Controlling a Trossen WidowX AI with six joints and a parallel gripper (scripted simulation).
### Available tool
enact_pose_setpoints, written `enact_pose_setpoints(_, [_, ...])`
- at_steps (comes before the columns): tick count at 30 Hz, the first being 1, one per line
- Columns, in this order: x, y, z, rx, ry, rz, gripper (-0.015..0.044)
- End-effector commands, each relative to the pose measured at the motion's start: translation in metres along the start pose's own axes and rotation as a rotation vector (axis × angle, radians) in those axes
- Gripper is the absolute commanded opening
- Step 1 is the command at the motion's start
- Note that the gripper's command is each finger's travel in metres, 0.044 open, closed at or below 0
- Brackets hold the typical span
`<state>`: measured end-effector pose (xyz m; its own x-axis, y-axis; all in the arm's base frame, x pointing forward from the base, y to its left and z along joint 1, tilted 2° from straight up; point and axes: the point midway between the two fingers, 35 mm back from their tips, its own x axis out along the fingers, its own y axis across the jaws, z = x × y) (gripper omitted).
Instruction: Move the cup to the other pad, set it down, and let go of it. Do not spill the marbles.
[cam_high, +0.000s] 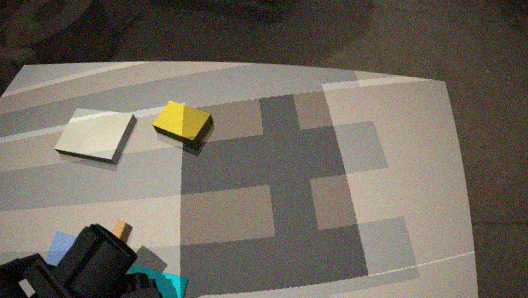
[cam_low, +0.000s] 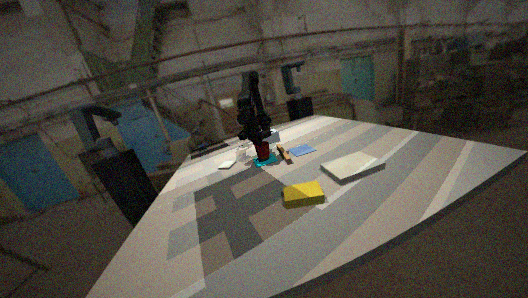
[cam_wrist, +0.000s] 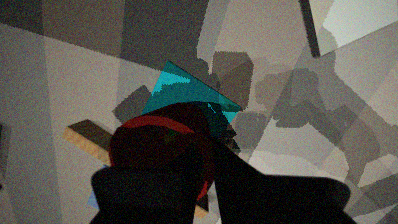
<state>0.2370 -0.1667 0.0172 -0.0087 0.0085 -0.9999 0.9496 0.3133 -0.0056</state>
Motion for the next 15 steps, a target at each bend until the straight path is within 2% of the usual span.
enact_pose_setpoints(1, [0.0078, -0.0015, 0.0002, -0.003, 0.001, -0.007, 0.0000])
enact_pose_setpoints(15, [0.0113, -0.0013, -0.0005, 0.000, 0.003, -0.002, 0.0000])
